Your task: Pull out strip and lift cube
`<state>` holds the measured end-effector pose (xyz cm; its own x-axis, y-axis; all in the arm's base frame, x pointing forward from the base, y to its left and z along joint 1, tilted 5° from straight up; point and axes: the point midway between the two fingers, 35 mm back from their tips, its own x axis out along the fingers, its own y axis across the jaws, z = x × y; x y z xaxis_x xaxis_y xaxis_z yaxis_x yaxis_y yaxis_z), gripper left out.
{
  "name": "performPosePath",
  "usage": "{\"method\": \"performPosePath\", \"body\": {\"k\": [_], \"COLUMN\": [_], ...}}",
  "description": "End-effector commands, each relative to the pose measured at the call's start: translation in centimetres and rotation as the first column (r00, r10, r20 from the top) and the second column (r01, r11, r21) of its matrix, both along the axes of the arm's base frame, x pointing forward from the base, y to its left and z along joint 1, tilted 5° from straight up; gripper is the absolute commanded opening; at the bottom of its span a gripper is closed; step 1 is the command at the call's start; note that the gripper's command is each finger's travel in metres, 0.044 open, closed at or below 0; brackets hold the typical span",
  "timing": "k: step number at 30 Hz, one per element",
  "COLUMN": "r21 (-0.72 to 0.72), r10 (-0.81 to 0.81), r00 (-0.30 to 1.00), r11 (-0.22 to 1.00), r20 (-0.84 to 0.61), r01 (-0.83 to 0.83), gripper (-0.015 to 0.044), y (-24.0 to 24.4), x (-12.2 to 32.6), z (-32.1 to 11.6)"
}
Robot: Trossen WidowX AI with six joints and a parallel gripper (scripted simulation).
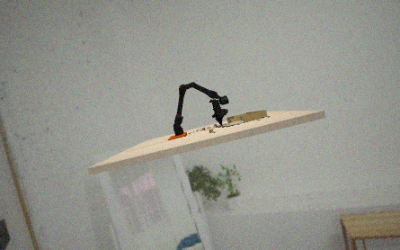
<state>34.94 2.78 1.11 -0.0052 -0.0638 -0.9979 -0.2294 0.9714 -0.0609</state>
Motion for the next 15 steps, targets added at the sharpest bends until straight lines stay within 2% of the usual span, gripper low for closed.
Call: {"method": "performPosePath", "body": {"k": [1, 15], "r21": [-0.002, -0.002], "r10": [0.004, 0.004], "r00": [1.0, 1.0], "r11": [1.0, 1.0], "r20": [-0.018, -0.019], "r01": [-0.004, -0.004], "gripper": [0.0, 0.0], "y": [-0.3, -0.8], "x": [-1.2, -3.2], "z": [-0.4, -0.4]}}
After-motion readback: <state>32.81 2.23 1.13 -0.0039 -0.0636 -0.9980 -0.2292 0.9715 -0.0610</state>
